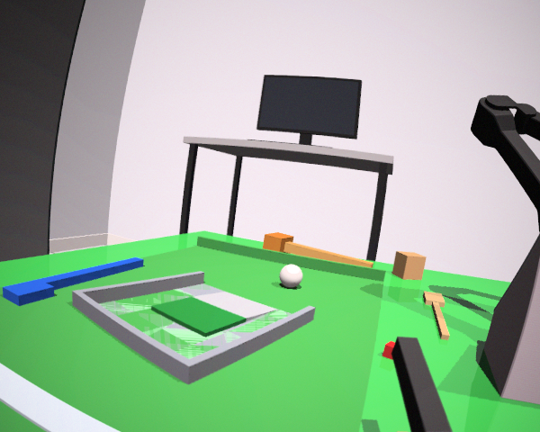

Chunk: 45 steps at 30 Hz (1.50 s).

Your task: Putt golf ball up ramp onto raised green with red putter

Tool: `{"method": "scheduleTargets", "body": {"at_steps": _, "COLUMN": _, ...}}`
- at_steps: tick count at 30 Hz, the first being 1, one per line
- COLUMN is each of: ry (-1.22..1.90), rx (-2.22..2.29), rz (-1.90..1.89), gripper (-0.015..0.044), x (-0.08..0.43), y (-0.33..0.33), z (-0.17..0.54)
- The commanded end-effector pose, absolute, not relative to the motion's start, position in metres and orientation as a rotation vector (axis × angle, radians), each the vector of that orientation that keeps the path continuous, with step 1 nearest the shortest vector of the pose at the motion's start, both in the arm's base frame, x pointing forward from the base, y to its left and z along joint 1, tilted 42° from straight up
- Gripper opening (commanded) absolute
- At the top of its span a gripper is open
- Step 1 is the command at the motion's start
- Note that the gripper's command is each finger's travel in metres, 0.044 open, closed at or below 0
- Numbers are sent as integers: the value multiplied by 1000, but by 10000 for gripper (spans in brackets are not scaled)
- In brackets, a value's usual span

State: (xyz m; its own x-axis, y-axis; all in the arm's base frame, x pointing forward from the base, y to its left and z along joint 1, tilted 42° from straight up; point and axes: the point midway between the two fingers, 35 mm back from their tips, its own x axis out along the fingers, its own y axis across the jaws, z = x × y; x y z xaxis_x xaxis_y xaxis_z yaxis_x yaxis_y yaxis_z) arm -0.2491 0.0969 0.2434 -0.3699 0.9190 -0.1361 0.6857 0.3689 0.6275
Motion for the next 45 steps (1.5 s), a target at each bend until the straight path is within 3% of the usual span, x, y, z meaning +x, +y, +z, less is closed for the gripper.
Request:
{"method": "scheduleTargets", "body": {"at_steps": 1, "ry": 2166, "rx": 1382, "rz": 665, "gripper": 426, "x": -249, "y": 96, "z": 243}}
{"method": "scheduleTargets", "body": {"at_steps": 14, "ry": 2232, "rx": 775, "rz": 1108, "gripper": 440, "x": -286, "y": -3, "z": 245}}
{"method": "scheduleTargets", "body": {"at_steps": 24, "ry": 2192, "rx": 227, "rz": 1560, "gripper": 440, "x": -284, "y": -107, "z": 247}}
{"method": "scheduleTargets", "body": {"at_steps": 35, "ry": 2028, "rx": -352, "rz": 2091, "gripper": 440, "x": -238, "y": -217, "z": 248}}
{"method": "scheduleTargets", "body": {"at_steps": 45, "ry": 1748, "rx": -863, "rz": 2610, "gripper": 440, "x": -156, "y": -302, "z": 250}}
